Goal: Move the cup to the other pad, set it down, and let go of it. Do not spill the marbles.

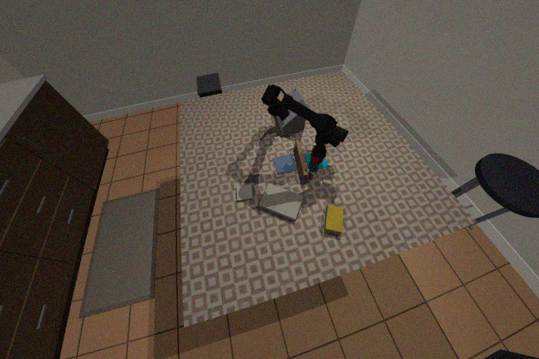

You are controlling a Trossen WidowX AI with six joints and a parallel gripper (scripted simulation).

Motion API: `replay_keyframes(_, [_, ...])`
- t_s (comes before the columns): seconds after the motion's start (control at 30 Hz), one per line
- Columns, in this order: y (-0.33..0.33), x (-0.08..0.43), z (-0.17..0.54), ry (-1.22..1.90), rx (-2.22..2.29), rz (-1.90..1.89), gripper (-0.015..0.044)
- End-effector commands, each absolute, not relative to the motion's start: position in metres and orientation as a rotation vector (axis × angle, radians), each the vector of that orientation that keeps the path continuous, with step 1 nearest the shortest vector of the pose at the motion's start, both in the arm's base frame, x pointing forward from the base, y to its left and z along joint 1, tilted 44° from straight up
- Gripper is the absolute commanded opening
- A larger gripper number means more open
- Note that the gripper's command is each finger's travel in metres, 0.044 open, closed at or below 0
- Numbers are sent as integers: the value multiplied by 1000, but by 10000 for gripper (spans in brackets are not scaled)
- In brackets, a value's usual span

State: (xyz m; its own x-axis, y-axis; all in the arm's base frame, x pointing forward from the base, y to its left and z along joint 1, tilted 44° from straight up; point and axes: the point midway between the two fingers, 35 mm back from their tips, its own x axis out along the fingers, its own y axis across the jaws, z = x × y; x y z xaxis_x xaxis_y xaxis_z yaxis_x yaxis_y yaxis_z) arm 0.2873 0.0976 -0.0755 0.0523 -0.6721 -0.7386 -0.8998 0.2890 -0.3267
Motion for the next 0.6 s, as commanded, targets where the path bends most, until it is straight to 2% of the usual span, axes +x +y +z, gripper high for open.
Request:
replay_keyframes(0.0, [100, 288, -73, 1683, -1448, 327, 128])
replay_keyframes(0.57, [118, 286, -54, 1687, -1454, 330, 128])
